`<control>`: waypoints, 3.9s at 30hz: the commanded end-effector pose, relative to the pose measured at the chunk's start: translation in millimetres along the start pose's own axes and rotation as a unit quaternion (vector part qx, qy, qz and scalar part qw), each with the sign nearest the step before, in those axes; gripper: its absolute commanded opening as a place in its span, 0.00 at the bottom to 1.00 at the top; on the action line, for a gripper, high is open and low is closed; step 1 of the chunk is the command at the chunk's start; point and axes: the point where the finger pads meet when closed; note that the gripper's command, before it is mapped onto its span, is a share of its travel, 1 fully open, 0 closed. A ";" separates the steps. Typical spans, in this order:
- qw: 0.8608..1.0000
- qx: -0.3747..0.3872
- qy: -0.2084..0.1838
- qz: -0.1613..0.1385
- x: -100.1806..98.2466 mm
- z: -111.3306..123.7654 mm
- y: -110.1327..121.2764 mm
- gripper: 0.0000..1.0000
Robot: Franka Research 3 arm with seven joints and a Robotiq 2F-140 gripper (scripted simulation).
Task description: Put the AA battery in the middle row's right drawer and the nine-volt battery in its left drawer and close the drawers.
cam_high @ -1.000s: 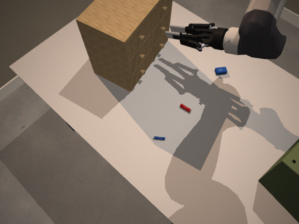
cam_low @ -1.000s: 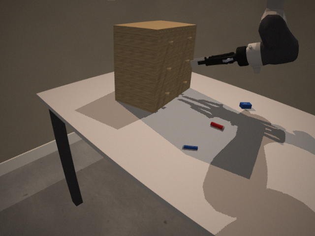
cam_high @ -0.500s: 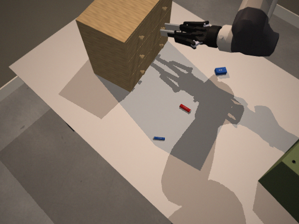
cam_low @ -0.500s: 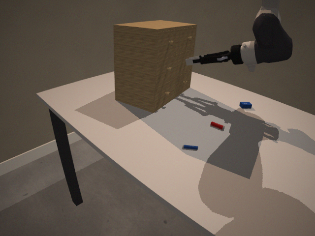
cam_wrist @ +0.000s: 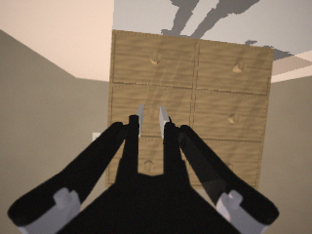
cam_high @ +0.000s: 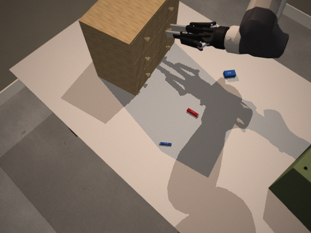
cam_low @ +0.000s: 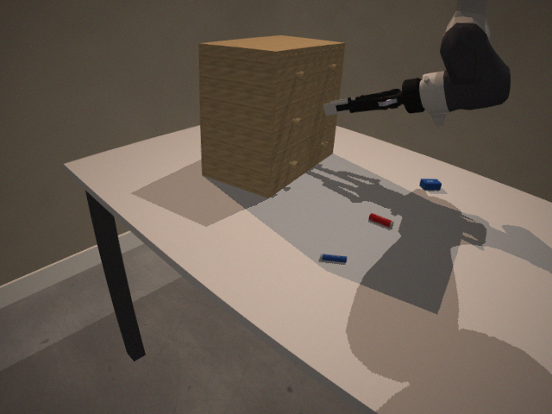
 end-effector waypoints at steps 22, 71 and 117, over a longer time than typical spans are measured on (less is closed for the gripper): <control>1.000 0.004 0.002 -0.001 0.3 -1.5 -0.1 0.08; 1.000 0.004 0.002 -0.001 -15.5 -7.1 1.0 0.08; 1.000 0.004 0.002 -0.001 -62.8 -23.7 4.5 0.08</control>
Point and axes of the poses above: the point where the finger pads meet when closed, its own x axis out along the fingers, its own y axis across the jaws, z = x × y, and after that the axes turned 11 degrees about -x, right-handed
